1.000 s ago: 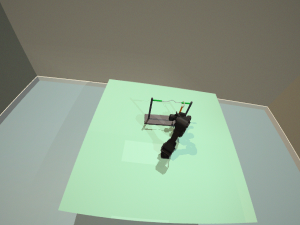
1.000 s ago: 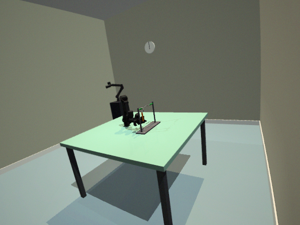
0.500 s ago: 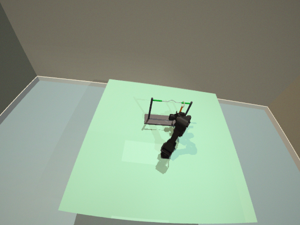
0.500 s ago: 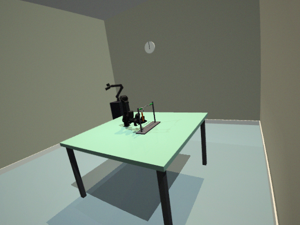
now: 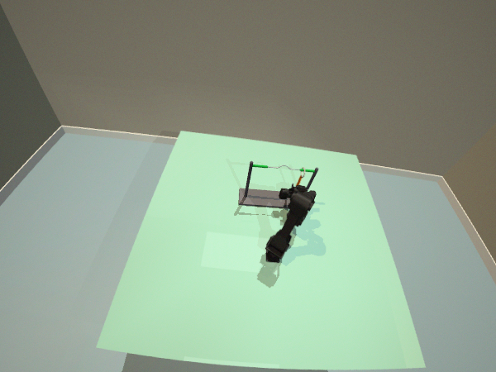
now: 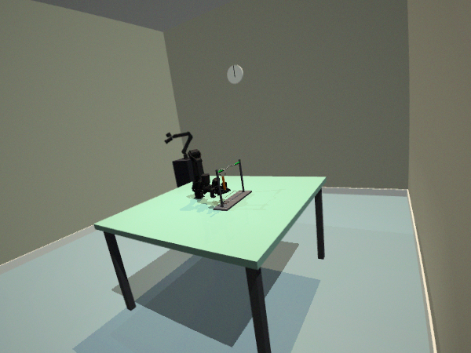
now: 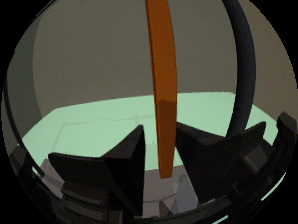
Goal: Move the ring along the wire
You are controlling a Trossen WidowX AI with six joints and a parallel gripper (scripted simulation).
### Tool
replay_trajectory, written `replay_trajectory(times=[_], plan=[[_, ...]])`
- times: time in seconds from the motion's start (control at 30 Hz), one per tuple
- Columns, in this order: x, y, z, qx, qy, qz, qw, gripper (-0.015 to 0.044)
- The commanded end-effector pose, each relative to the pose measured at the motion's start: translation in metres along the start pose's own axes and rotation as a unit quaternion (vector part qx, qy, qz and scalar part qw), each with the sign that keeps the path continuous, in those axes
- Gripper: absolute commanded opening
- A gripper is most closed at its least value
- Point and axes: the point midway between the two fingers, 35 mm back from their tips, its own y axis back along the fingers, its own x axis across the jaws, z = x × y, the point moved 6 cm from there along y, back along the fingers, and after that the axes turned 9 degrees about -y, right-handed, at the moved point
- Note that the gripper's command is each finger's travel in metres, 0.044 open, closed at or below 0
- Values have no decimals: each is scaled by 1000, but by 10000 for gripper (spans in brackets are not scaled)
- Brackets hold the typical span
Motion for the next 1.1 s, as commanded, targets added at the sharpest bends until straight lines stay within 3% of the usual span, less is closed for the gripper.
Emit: replay_trajectory(times=[0.0,0.23,1.07], plan=[[0,0,0,0,0,0,1000,29],[0,0,0,0,0,0,1000,-150],[1,1,15,-1,-1,-3,1000,-150]])
